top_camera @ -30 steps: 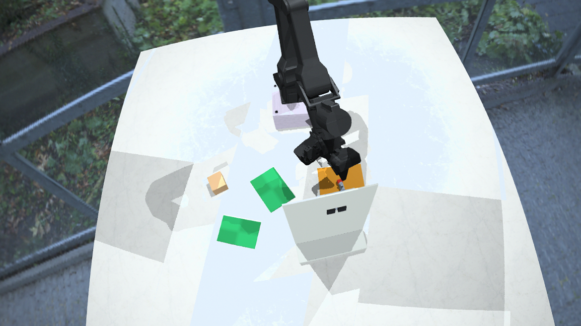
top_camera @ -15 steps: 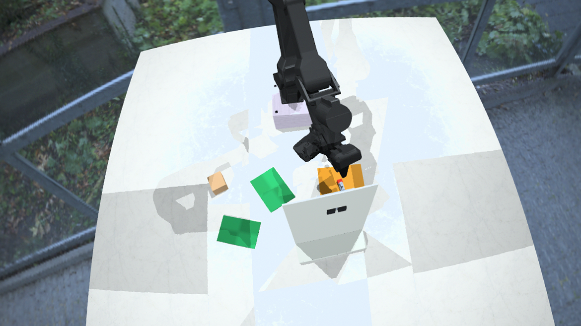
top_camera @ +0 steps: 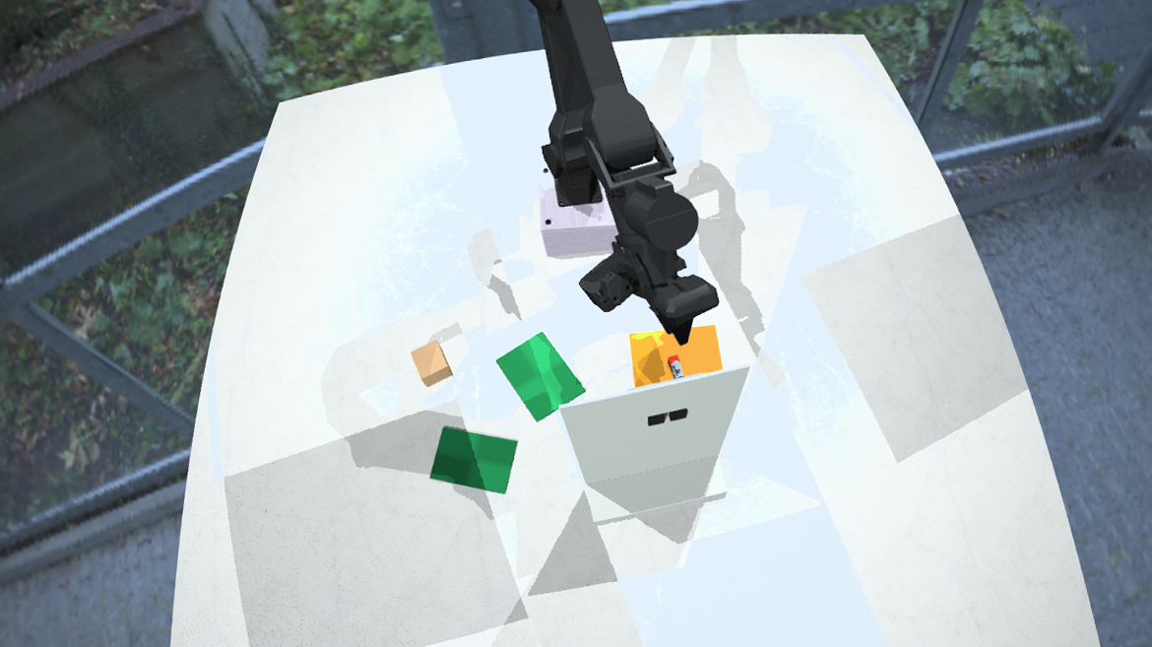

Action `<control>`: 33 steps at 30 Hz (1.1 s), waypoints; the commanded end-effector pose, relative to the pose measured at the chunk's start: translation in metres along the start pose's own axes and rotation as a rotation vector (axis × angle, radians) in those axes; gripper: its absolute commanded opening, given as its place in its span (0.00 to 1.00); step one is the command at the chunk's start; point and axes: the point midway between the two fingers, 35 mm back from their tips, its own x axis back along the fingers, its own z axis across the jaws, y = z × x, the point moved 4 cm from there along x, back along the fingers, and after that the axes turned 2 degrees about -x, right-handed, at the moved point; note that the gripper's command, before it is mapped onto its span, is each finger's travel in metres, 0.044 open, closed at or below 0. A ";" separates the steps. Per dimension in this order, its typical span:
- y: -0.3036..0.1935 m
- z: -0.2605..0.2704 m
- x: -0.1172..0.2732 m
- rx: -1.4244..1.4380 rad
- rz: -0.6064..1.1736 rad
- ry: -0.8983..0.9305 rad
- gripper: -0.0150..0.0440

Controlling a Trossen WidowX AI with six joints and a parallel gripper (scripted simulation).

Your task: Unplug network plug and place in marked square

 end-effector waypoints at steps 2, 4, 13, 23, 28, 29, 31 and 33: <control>0.000 0.008 0.008 0.005 0.003 0.011 0.52; 0.000 0.009 0.011 0.005 0.003 0.011 0.52; -0.001 0.015 0.025 0.005 0.002 0.011 0.52; -0.001 0.020 0.040 0.005 0.002 0.011 0.52; -0.001 0.020 0.040 0.000 0.000 0.000 0.52; -0.001 0.022 0.042 0.000 0.000 0.001 0.52; -0.001 0.026 0.047 0.000 0.000 0.002 0.52; -0.001 0.031 0.051 0.001 0.000 0.002 0.52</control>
